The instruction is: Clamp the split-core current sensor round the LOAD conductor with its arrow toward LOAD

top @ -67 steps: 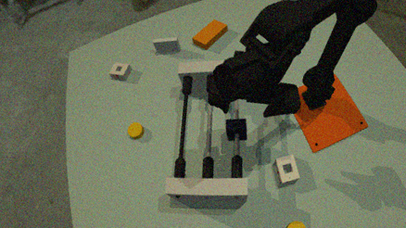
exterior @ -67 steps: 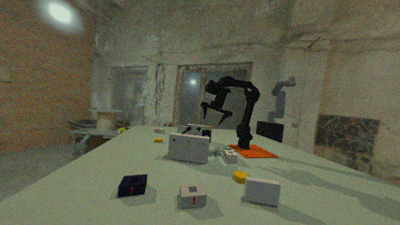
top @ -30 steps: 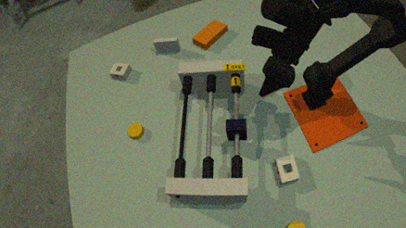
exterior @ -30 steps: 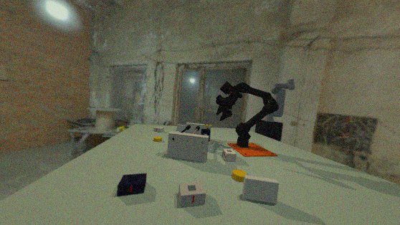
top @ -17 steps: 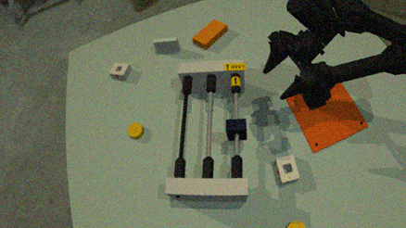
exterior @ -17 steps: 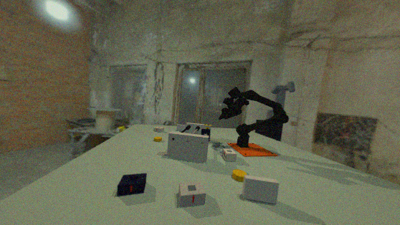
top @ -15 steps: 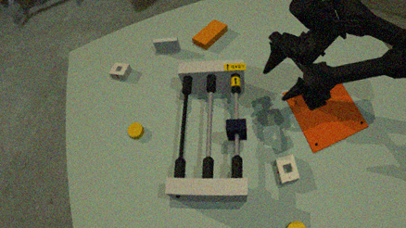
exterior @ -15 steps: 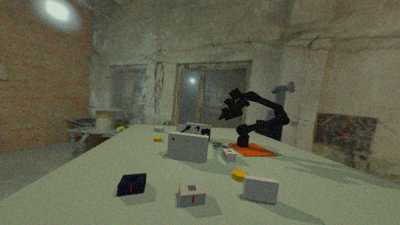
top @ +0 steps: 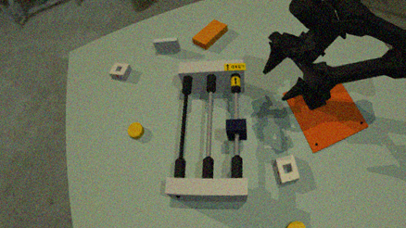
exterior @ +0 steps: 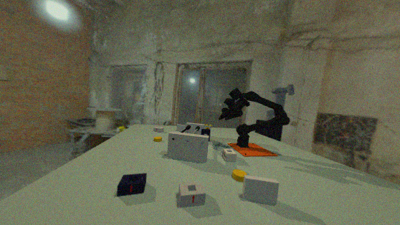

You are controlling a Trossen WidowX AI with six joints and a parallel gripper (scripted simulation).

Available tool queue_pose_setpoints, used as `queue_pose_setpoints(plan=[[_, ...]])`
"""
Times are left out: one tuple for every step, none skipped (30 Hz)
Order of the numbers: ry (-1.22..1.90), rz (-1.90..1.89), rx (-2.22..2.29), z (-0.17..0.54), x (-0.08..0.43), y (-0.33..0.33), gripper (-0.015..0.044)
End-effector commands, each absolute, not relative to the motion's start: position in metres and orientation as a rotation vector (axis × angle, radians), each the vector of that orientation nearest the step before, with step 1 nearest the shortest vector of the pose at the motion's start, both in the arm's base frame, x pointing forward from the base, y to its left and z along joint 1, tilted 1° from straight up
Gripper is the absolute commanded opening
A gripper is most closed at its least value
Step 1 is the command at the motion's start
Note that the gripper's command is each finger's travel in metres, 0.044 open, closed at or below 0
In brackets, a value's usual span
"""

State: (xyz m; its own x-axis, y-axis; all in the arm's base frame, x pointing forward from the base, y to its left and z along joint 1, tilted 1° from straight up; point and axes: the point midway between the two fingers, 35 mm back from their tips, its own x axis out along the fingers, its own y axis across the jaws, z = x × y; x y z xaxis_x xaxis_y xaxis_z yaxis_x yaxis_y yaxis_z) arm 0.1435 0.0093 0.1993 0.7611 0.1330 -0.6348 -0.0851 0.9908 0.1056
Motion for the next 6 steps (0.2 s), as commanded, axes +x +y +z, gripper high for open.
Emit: queue_pose_setpoints(plan=[[0.705,0.110,0.091,0.1994,0.1437,0.0089,0.0440],[0.722,0.096,0.134,0.2004,0.1448,0.0088,0.0440],[0.750,0.070,0.204,0.2018,0.1468,0.0086,0.0440],[0.784,0.036,0.287,0.2035,0.1494,0.0084,0.0440],[0.816,-0.001,0.368,0.2050,0.1523,0.0084,0.0440],[0.746,0.069,0.209,0.2010,0.1460,0.0090,0.0440]])
